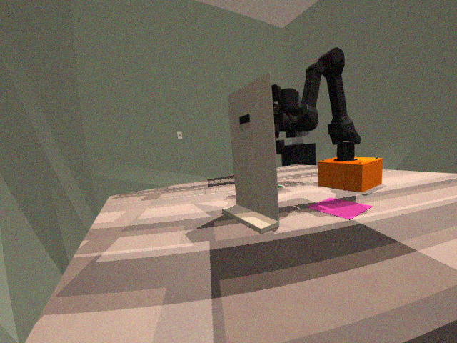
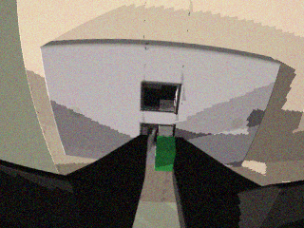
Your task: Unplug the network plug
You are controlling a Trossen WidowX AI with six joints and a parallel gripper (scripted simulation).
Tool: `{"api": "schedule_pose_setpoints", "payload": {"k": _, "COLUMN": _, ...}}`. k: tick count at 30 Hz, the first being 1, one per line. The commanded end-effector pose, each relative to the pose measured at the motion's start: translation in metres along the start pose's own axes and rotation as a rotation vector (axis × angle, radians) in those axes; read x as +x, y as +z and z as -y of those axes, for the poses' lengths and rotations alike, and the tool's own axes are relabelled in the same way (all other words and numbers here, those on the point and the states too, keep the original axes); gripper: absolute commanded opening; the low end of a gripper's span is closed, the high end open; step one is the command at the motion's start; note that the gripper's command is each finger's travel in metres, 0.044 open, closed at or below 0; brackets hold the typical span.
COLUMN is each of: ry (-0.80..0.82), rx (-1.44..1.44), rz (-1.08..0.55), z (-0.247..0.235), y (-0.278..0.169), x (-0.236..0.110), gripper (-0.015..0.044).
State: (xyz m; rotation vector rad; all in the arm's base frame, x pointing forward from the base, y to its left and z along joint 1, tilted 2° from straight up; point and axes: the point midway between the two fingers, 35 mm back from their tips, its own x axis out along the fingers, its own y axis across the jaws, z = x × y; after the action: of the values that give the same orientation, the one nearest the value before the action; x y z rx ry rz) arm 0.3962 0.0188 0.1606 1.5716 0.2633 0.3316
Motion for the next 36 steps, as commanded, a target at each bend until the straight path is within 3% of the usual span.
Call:
{"api": "schedule_pose_setpoints", "payload": {"k": 1, "ry": -0.001, "rx": -0.002, "rz": 0.004, "z": 0.000, "y": 0.001, "x": 0.000, "gripper": 0.0036}}
{"api": "schedule_pose_setpoints", "payload": {"k": 7, "ry": -0.001, "rx": -0.002, "rz": 0.004, "z": 0.000, "y": 0.001, "x": 0.000, "gripper": 0.0000}}
{"api": "schedule_pose_setpoints", "payload": {"k": 36, "ry": -0.002, "rx": -0.002, "rz": 0.004, "z": 0.001, "y": -0.004, "x": -0.015, "gripper": 0.0000}}
